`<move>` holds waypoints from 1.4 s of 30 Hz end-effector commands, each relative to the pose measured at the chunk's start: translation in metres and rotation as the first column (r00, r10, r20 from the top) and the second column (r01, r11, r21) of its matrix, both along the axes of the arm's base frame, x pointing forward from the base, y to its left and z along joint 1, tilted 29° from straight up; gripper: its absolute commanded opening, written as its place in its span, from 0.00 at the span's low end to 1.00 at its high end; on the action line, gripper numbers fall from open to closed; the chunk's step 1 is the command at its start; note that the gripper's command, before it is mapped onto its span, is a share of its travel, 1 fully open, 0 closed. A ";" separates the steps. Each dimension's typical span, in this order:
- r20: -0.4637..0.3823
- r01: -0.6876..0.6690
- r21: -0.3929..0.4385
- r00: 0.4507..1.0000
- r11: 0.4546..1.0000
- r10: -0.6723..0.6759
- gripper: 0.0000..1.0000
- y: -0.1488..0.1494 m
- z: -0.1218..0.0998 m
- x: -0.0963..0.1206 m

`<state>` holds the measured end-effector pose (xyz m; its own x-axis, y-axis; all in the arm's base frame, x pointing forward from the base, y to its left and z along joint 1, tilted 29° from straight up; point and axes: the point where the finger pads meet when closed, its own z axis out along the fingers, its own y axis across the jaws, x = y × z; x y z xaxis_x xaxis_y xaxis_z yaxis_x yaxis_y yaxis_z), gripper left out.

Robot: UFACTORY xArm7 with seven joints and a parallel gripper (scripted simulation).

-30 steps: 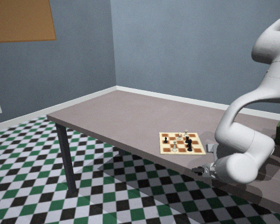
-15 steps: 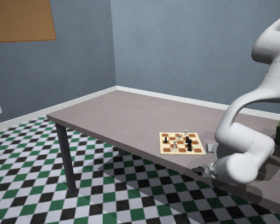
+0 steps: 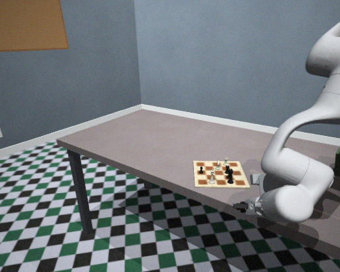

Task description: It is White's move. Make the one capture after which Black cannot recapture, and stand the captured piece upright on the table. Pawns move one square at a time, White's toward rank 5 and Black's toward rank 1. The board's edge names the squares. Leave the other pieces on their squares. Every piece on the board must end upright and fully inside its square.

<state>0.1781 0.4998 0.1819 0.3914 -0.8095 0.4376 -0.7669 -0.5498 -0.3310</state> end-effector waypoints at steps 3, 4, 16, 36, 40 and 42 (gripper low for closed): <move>0.000 0.000 0.006 1.000 1.000 0.000 1.00 -0.009 0.021 0.000; 0.000 0.000 0.006 1.000 1.000 0.000 1.00 -0.012 0.026 0.000; 0.000 0.000 0.006 1.000 1.000 0.000 1.00 -0.038 0.077 -0.001; -0.326 0.187 0.104 0.934 0.977 -0.144 1.00 -0.082 0.035 0.055; -0.452 0.303 0.181 0.870 0.936 -0.194 1.00 -0.101 0.023 0.083; -0.452 0.303 0.181 0.870 0.936 -0.194 1.00 -0.101 0.023 0.083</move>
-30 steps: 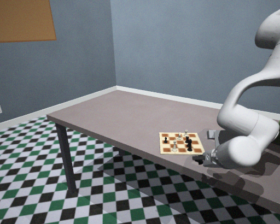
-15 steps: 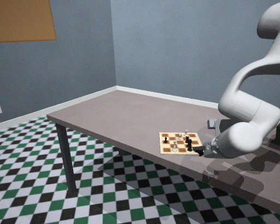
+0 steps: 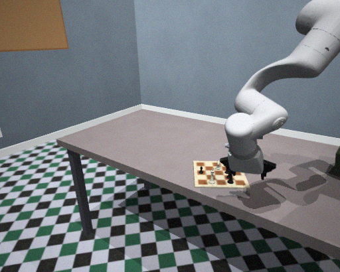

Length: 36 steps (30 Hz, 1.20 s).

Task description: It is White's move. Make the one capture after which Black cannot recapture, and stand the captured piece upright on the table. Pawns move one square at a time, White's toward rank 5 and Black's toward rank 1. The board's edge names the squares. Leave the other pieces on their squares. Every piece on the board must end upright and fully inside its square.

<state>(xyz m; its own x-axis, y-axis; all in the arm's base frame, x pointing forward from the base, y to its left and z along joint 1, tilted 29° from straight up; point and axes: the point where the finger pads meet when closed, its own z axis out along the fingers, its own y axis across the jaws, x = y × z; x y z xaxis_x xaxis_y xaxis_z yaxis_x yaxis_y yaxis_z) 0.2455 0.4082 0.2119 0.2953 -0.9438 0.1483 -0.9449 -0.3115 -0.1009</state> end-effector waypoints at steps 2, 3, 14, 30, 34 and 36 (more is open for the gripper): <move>-0.139 0.108 0.129 0.986 0.986 -0.090 1.00 -0.020 -0.012 0.031; -0.139 0.108 0.129 0.986 0.986 -0.090 1.00 -0.020 -0.012 0.031; -0.302 0.393 0.350 0.907 0.851 -0.295 1.00 -0.073 -0.026 0.101; -0.398 0.623 0.483 0.782 0.615 -0.480 1.00 -0.146 -0.043 0.161; -0.398 0.623 0.483 0.782 0.615 -0.480 1.00 -0.146 -0.043 0.161; -0.398 0.623 0.483 0.782 0.615 -0.480 1.00 -0.146 -0.043 0.161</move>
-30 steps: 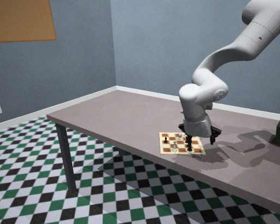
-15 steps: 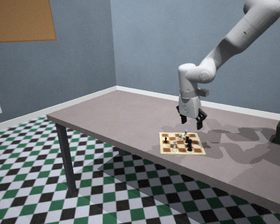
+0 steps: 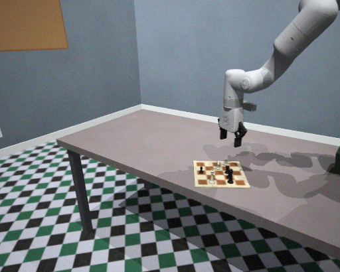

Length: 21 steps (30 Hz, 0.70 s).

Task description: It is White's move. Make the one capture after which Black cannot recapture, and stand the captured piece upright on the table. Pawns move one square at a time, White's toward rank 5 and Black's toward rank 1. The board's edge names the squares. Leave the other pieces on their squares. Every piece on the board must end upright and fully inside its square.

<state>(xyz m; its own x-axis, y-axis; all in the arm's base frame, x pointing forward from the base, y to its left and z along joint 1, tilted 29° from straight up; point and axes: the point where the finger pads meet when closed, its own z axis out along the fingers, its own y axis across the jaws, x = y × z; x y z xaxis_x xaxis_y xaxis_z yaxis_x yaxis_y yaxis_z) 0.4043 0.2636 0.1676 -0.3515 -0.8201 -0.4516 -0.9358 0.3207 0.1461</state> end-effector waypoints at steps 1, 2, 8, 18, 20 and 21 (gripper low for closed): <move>0.002 0.006 0.006 1.000 1.000 -0.006 1.00 -0.002 0.001 0.002; 0.002 0.006 0.006 1.000 1.000 -0.006 1.00 -0.002 0.001 0.002; 0.002 0.006 0.006 1.000 1.000 -0.006 1.00 -0.002 0.001 0.002; -0.001 0.010 0.006 1.000 1.000 -0.010 1.00 -0.002 0.001 0.002; -0.017 0.038 0.006 0.999 0.999 -0.038 1.00 -0.002 0.000 0.002; -0.032 0.065 0.005 0.997 0.998 -0.065 1.00 -0.001 0.000 0.002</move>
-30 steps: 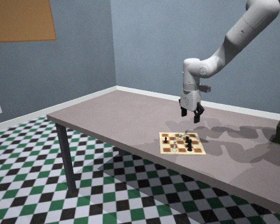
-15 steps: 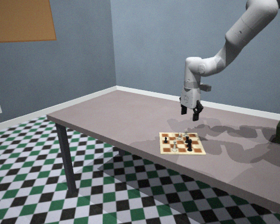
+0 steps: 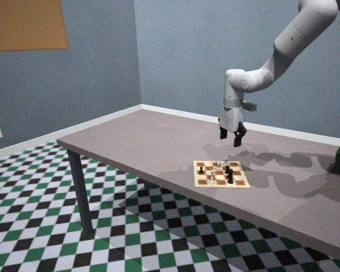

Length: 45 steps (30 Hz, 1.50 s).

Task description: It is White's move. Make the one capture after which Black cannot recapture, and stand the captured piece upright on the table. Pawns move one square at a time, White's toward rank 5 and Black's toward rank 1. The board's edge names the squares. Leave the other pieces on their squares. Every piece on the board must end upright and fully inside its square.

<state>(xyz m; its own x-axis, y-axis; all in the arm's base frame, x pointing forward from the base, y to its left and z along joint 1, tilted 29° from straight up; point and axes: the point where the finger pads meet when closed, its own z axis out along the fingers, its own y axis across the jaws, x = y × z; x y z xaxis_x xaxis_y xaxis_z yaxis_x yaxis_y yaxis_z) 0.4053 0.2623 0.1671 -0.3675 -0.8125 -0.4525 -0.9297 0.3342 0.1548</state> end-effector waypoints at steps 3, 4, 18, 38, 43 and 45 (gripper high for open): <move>-0.104 0.190 -0.008 0.976 0.982 -0.190 1.00 0.002 -0.004 0.001; -0.140 0.254 -0.016 0.957 0.967 -0.254 1.00 0.002 -0.005 0.001; -0.409 0.720 -0.143 0.582 0.679 -0.703 1.00 0.019 -0.035 0.003; -0.501 0.892 -0.385 0.014 0.237 -0.865 0.39 0.022 -0.040 0.004; -0.501 0.892 -0.385 0.014 0.237 -0.865 0.39 0.022 -0.040 0.004; -0.501 0.892 -0.385 0.014 0.237 -0.865 0.39 0.022 -0.040 0.004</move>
<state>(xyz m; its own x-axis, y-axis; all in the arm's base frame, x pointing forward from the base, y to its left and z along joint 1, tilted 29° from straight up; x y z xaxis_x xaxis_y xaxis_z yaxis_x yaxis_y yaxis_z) 0.4080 0.2845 0.1256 -0.9356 0.3206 0.1477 0.3521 0.8168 0.4571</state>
